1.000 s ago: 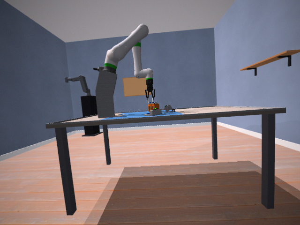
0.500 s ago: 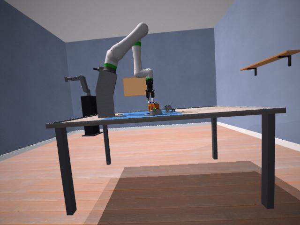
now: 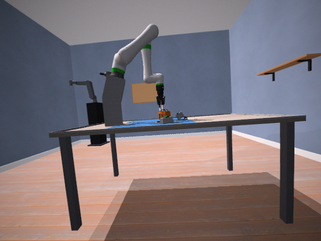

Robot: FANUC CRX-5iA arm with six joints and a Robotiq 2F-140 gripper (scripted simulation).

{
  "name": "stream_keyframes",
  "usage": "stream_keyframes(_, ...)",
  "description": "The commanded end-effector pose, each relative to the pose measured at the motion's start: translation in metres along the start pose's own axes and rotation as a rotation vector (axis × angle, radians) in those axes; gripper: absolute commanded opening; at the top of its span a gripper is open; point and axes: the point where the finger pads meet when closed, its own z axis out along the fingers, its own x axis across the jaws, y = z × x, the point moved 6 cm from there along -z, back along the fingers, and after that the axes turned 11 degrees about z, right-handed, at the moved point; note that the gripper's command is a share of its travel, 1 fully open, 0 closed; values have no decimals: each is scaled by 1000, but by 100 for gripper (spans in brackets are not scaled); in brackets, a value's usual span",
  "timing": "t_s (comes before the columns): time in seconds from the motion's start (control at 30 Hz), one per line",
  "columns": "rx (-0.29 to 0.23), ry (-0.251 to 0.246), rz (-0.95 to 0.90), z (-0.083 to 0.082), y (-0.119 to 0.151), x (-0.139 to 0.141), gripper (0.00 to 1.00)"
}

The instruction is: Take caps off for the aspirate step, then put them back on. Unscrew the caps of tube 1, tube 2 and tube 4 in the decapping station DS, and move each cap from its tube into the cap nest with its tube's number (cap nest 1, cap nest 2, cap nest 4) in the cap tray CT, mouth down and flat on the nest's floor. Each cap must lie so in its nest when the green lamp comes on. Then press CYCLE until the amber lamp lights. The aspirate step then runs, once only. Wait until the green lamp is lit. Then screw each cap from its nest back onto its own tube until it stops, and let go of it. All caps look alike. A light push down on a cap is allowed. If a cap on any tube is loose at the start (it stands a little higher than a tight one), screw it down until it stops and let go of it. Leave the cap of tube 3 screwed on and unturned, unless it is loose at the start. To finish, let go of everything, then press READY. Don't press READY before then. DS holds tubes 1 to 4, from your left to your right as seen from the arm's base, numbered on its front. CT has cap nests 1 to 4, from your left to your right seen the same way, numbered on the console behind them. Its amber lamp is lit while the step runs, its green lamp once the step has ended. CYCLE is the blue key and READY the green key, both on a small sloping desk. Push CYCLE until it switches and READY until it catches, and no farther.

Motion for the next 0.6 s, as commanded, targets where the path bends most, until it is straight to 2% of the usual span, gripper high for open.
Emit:
stream_keyframes(0.0, 0, 1, 0, 0, 0, 0, 0)
stream_keyframes(0.23, 0, 1, 100, 0, 0, 0, 0)
stream_keyframes(0.57, 0, 1, 433, 1, 0, 0, 0)
